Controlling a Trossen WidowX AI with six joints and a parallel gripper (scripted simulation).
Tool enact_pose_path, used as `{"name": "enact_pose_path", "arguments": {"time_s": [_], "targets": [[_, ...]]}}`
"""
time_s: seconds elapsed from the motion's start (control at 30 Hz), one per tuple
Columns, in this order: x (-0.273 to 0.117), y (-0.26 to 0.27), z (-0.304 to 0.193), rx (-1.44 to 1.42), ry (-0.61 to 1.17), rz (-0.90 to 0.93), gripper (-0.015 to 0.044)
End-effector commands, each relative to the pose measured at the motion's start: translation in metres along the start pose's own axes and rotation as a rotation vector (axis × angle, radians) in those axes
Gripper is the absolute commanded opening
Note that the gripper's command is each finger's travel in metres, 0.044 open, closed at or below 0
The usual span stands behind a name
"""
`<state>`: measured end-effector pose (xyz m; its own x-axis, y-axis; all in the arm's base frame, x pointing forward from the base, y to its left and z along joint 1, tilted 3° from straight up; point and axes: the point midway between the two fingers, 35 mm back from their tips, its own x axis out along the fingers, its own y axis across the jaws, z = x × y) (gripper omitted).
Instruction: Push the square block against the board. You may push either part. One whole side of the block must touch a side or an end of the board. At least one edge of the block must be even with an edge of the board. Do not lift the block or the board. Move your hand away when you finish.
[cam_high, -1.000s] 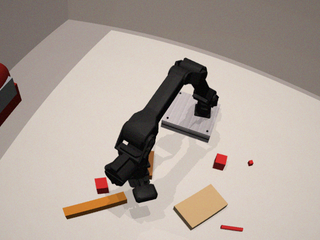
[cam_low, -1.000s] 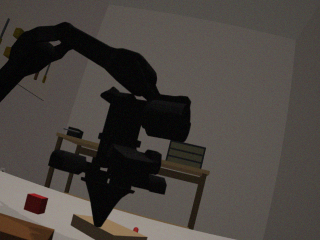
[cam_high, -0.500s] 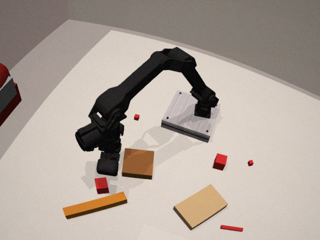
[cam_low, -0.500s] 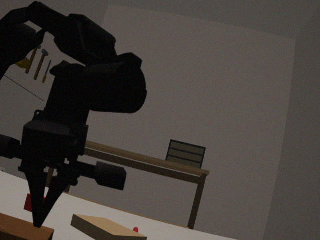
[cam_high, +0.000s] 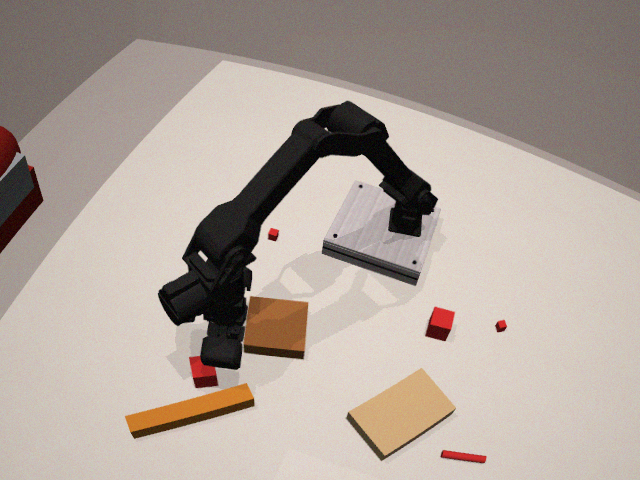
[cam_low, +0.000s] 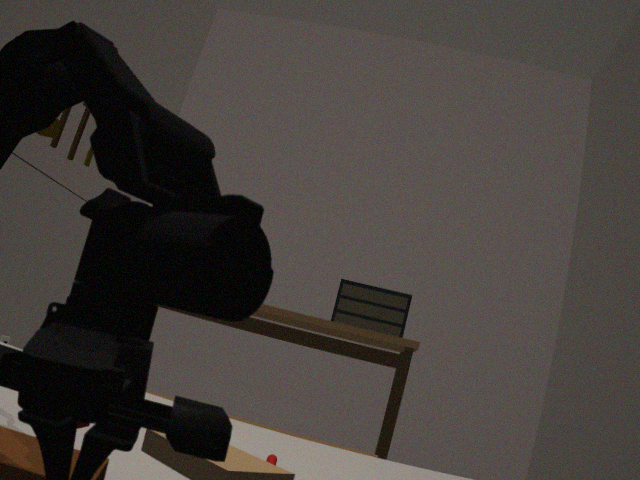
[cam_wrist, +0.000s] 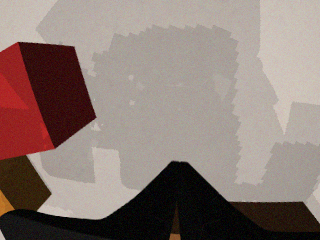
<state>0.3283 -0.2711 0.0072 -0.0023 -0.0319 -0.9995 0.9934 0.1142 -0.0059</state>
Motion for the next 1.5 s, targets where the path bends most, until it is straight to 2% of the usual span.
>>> {"name": "enact_pose_path", "arguments": {"time_s": [0.0,1.47], "targets": [[0.002,-0.001,-0.006,0.001,0.003,-0.007,0.0],[0.001,0.001,-0.06,0.001,0.009,-0.007,0.0]]}}
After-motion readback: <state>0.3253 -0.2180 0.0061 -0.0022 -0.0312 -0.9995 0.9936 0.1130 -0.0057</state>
